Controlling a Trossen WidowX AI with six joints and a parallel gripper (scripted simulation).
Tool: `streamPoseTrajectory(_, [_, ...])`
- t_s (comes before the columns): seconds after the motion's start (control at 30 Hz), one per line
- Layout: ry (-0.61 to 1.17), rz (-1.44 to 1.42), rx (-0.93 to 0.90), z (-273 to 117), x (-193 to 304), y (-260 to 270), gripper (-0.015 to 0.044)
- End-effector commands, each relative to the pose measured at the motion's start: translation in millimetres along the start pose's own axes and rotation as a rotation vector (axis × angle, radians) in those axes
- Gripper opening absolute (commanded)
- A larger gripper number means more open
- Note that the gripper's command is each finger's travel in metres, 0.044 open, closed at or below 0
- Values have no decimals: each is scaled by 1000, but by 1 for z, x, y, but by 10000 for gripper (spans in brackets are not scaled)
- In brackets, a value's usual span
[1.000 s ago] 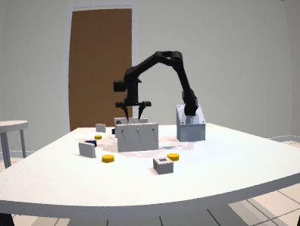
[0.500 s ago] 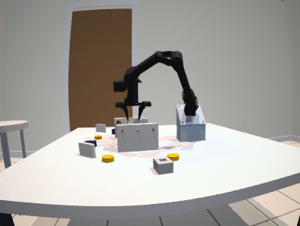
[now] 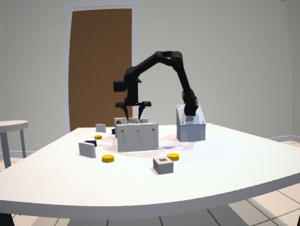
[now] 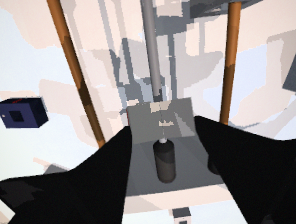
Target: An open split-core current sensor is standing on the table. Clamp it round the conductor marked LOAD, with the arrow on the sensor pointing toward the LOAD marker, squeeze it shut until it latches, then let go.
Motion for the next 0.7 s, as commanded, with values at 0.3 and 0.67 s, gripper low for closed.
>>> streamPoseTrajectory(0.3, [-1, -2, -2, -1, 0, 0, 315])
streamPoseTrajectory(0.67, [-1, -2, -2, -1, 0, 0, 440])
Point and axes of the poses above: the point midway between the two fingers, 35 mm back from their tips, its own z axis out along the fingers, its own y axis across the jaws, x = y × z, the point moved 7 cm from there along -z, back along the fingers, and after that the axes turned 3 degrees about z, right-handed, at the moved point
